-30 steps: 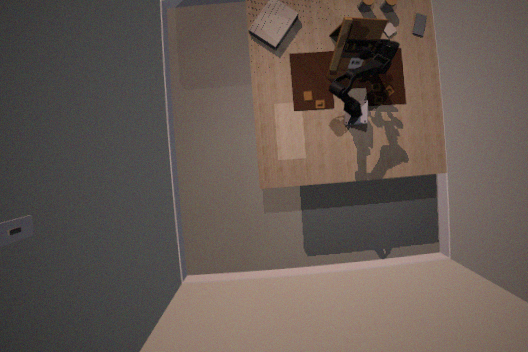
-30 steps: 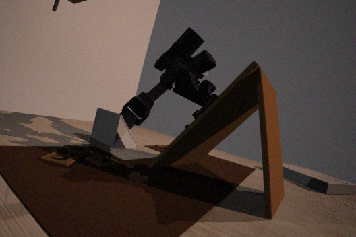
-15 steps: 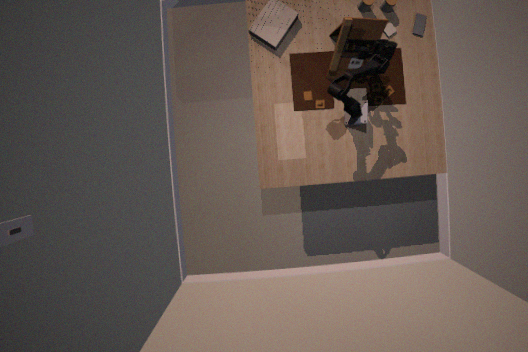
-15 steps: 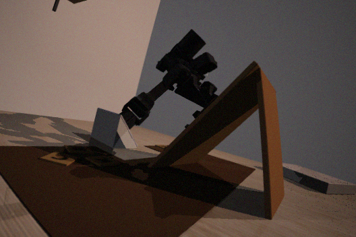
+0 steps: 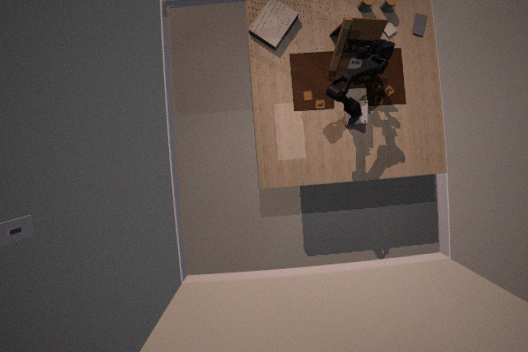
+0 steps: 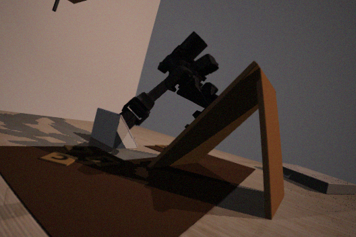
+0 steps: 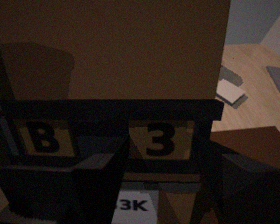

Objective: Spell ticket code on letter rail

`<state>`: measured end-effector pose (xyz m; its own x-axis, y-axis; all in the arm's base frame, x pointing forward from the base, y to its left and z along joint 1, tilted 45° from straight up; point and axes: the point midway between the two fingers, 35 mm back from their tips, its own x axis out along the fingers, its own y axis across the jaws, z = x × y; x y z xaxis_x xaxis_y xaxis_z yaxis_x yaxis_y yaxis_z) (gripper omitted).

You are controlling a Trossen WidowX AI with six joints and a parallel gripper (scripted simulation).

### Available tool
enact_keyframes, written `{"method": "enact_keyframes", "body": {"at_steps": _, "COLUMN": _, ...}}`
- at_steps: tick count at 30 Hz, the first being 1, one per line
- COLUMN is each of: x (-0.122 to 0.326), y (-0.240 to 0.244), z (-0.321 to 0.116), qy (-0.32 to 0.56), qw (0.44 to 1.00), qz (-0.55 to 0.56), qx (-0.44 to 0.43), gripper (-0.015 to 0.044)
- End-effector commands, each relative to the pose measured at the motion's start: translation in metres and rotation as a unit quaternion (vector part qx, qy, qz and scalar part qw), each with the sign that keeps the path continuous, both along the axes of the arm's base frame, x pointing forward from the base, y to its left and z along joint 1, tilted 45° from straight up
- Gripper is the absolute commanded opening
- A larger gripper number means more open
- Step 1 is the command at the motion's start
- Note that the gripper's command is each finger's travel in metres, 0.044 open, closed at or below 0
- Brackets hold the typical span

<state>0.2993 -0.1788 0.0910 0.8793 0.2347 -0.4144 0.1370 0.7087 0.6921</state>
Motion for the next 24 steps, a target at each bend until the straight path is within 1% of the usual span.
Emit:
{"method": "enact_keyframes", "body": {"at_steps": 1, "x": 0.0, "y": 0.003, "z": 0.0, "qy": 0.003, "qw": 1.0, "qz": -0.002, "qx": 0.003, "gripper": 0.0}}
{"method": "enact_keyframes", "body": {"at_steps": 24, "x": 0.002, "y": 0.012, "z": 0.01, "qy": 0.003, "qw": 1.0, "qz": -0.002, "qx": 0.004, "gripper": 0.0}}
